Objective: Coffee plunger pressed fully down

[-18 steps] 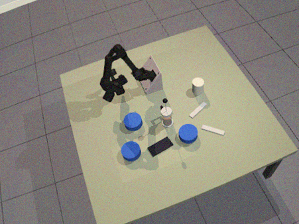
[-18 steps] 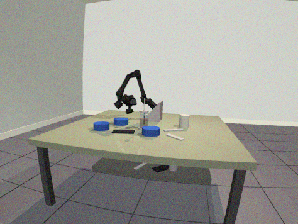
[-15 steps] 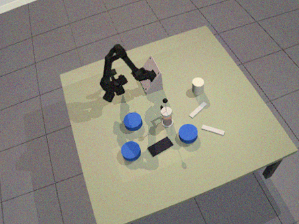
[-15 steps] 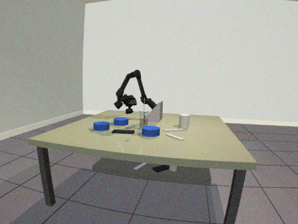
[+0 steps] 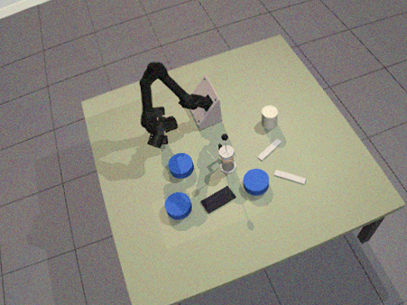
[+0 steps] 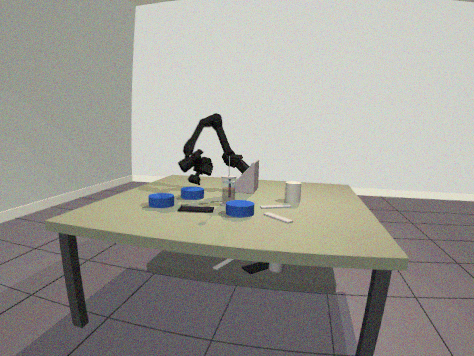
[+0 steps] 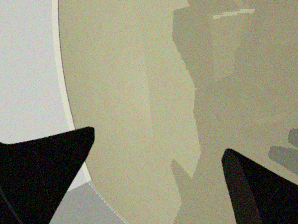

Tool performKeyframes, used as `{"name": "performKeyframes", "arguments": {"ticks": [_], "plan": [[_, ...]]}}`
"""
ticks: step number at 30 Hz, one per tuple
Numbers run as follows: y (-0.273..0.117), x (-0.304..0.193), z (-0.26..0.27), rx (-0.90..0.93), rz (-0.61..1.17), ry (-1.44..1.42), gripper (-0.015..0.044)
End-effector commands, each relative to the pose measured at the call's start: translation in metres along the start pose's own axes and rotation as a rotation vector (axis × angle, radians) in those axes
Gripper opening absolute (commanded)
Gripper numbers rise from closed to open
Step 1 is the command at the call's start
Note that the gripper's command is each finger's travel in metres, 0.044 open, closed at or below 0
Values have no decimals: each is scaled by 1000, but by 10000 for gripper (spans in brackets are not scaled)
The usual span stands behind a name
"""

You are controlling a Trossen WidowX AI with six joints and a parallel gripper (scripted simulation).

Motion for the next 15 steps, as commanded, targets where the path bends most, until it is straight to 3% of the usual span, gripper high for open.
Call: {"name": "performKeyframes", "arguments": {"ticks": [1, 8, 15], "plan": [[-21, 10, -14, -135, 16, 126, 440], [-66, 35, -30, -399, -41, 369, 440], [-124, 72, -29, -676, -241, 595, 440]]}}
Point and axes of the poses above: the point midway between the two fingers, 35 mm back from their tips, its own y axis out along the fingers, its own z axis across the jaws, x = y × z, the point moved 10 cm from there along -y, back along the fingers, and after that the axes turned 12 degrees about y, right-handed, at the moved point
